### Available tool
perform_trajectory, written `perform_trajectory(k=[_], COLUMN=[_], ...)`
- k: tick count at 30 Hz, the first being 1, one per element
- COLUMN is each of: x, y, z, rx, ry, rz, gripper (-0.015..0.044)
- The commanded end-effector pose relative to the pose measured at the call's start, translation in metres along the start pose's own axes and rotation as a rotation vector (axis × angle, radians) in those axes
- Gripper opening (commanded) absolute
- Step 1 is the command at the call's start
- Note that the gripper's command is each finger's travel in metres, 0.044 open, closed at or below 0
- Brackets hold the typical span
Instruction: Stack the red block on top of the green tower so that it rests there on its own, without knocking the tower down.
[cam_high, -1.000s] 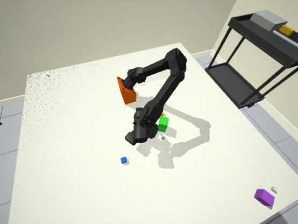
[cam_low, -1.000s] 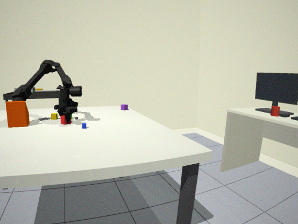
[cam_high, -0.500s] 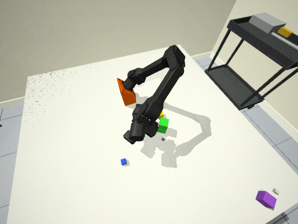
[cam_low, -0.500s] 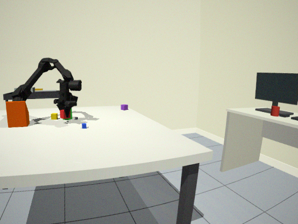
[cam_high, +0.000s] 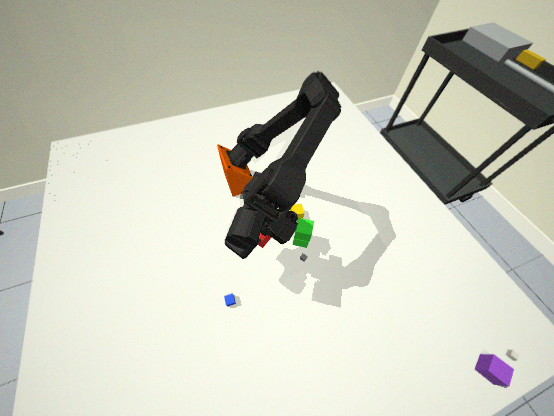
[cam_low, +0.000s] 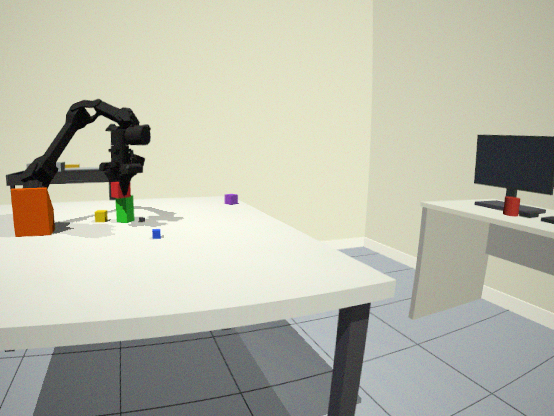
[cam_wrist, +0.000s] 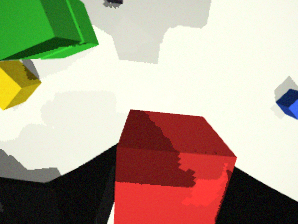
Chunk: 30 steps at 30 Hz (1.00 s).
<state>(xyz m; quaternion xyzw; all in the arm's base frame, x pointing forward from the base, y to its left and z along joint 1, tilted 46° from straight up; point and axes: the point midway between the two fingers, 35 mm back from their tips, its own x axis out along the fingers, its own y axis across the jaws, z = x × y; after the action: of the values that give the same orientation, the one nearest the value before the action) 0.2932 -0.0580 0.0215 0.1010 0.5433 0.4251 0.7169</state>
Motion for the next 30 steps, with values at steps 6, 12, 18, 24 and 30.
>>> perform_trajectory(k=[6, 12, 18, 24, 30], x=[-0.011, -0.011, -0.012, -0.011, -0.010], y=[0.000, 0.015, 0.049, 0.087, 0.109], z=[0.000, 0.015, 0.042, 0.066, 0.076], rx=[-0.008, -0.003, 0.001, -0.004, -0.008], ry=[0.004, 0.007, 0.009, 0.004, 0.001], rz=[-0.007, -0.013, -0.018, -0.011, -0.003], gripper=[0.0000, 0.0000, 0.0000, 0.0000, 0.0000])
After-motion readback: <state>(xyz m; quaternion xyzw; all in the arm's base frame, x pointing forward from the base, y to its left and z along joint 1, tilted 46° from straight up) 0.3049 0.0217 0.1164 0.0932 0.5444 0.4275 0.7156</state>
